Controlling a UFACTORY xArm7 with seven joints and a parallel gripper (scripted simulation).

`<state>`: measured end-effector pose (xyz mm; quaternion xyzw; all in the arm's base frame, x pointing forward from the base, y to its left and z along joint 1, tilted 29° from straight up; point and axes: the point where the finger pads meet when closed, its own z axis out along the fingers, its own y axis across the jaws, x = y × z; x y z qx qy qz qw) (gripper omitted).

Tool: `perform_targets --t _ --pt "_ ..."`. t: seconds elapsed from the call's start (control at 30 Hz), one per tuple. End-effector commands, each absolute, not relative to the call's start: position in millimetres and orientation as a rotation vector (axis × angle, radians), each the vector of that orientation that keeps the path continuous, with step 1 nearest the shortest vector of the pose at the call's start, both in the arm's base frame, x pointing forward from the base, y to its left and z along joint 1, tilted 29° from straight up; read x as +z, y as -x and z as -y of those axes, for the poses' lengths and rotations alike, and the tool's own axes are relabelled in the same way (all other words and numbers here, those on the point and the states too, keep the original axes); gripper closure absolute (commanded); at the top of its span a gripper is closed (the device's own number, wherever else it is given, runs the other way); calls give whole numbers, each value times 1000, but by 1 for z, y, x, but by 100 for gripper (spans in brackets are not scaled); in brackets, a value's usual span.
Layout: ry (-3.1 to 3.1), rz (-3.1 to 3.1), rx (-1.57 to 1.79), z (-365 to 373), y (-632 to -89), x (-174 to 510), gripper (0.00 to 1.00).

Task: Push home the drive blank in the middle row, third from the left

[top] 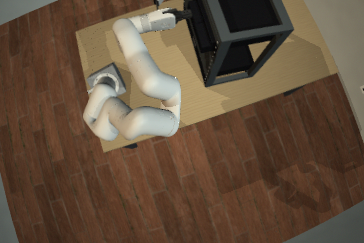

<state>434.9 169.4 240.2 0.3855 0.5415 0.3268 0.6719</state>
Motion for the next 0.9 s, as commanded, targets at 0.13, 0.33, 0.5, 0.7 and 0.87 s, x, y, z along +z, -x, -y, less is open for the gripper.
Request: perform_targets --t 0.13,0.33,0.5,0.7,0.87 --pt "-868 -1217 739 -170 -436 242 100" --pt "-868 -1217 739 -170 -440 242 100" --pt "-868 -1217 739 -169 -445 243 100" --pt "-868 -1217 739 -169 -446 243 100" --pt "-868 -1217 739 -169 -446 243 100"
